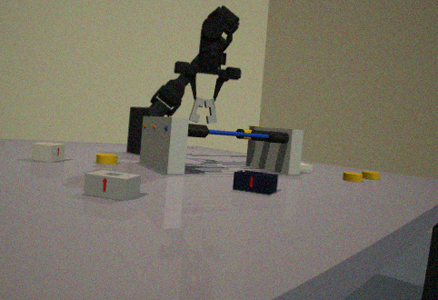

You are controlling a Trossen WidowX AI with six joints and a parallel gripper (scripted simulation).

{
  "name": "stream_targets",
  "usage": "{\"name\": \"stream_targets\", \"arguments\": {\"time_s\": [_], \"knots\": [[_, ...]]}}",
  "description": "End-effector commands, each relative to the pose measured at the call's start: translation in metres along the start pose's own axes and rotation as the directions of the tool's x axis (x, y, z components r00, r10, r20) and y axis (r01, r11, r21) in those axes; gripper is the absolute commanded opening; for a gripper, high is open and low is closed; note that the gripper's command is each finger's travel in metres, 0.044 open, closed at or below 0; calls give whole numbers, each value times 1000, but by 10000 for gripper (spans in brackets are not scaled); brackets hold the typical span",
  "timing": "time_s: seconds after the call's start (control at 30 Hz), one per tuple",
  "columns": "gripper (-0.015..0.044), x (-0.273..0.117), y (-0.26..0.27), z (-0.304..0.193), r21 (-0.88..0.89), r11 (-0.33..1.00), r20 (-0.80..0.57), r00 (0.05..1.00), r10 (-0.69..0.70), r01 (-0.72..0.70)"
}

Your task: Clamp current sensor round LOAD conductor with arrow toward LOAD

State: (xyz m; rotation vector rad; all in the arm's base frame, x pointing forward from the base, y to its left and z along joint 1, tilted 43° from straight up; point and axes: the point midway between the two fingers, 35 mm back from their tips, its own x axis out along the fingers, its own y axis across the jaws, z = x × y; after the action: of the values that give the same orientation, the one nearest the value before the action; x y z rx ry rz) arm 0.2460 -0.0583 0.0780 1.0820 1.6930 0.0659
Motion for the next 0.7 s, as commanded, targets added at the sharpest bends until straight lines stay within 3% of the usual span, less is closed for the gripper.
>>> {"name": "stream_targets", "arguments": {"time_s": [0.0,0.33,0.67], "knots": [[0,-1,3,5,153,988,8,1000,3,-5],[0,0,5,11,472,881,9,1000,4,-7],[0,2,8,17,738,675,9,1000,4,-9]]}}
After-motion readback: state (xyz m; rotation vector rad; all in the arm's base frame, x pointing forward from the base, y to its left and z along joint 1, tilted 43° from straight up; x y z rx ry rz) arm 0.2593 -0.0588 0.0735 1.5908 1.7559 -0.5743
